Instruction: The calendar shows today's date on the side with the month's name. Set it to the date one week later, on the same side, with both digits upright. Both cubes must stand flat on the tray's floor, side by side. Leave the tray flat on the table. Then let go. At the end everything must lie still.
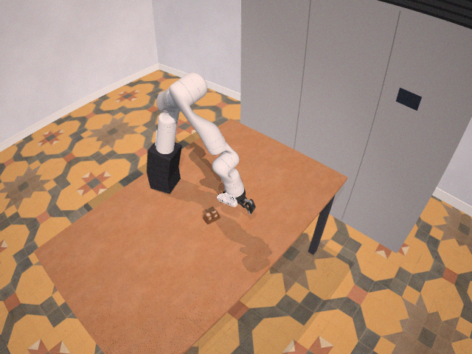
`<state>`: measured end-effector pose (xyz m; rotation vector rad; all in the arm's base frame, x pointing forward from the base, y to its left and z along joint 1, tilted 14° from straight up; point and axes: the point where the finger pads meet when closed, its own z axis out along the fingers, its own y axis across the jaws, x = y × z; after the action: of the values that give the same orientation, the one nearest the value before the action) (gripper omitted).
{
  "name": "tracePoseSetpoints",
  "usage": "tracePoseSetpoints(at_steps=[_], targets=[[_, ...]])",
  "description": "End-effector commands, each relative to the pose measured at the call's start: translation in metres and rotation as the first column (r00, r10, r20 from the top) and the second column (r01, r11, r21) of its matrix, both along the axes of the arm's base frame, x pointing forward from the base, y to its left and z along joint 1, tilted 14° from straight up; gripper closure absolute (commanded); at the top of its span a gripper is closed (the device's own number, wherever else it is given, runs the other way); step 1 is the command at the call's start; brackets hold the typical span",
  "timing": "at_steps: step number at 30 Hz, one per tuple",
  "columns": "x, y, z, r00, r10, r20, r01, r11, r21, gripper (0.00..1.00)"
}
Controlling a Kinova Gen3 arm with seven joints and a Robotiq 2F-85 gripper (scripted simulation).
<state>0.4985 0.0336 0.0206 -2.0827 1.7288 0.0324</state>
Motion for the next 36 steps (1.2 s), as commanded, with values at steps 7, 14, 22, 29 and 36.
tracePoseSetpoints(at_steps=[7,14,22,29,36], targets=[[-0.012,0.001,-0.005,1.000,-0.023,-0.012,0.023,1.000,-0.010,0.00],[-0.023,-0.001,-0.011,0.998,-0.052,-0.025,0.052,0.998,-0.019,0.00],[-0.034,-0.004,-0.016,0.996,-0.082,-0.037,0.081,0.996,-0.028,0.00],[-0.034,-0.004,-0.016,0.996,-0.082,-0.037,0.081,0.996,-0.028,0.00],[-0.044,-0.007,-0.021,0.993,-0.110,-0.048,0.108,0.993,-0.038,0.00]])
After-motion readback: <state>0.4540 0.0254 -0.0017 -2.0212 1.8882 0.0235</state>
